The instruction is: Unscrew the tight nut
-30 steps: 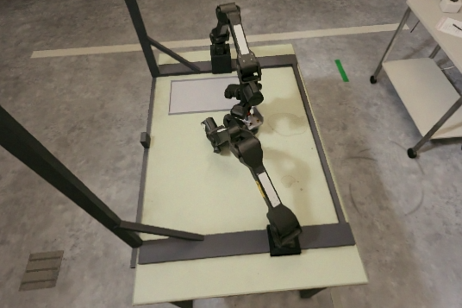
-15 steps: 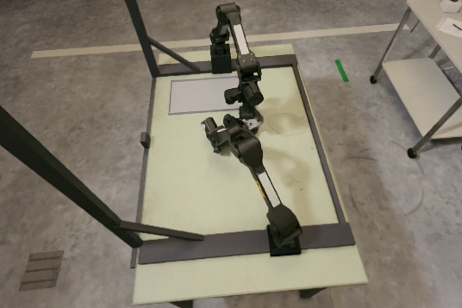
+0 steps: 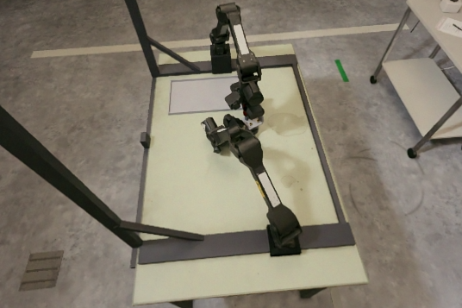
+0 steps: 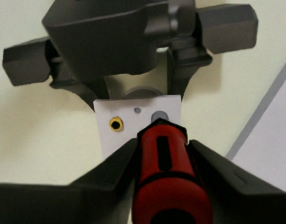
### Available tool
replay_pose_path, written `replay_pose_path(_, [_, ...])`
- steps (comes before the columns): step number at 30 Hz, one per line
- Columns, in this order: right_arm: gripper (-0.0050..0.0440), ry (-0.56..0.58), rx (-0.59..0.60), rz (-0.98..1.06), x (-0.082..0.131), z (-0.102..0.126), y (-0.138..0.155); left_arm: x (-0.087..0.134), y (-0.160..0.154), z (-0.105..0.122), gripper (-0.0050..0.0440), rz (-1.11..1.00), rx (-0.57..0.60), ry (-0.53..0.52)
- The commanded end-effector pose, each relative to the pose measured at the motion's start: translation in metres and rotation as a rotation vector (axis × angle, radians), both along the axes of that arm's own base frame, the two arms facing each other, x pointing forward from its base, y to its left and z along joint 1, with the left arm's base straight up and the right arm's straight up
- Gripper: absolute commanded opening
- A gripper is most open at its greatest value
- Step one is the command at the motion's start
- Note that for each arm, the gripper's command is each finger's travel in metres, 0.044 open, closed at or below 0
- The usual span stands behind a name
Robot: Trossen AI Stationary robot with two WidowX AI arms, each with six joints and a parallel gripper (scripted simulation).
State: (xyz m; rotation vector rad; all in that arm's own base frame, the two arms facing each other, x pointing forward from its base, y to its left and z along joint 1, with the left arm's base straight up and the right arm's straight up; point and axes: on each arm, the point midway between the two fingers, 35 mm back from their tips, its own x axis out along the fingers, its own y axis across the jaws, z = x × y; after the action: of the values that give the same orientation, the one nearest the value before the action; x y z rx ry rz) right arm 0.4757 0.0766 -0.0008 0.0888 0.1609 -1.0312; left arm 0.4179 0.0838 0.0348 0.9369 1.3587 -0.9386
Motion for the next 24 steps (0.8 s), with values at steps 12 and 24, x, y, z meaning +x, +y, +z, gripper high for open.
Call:
replay_pose_path(12, [0.0245,-0.047,0.022,-0.002,0.0052,0.0230,0.0013,0.0022,0.0025,0.0101,0.0130,0.515,0.002,-0.027])
replay_pose_path(24, [0.0245,-0.047,0.022,-0.002,0.0052,0.0230,0.0013,0.0043,0.0025,0.0128,0.0130,0.510,0.000,-0.037])
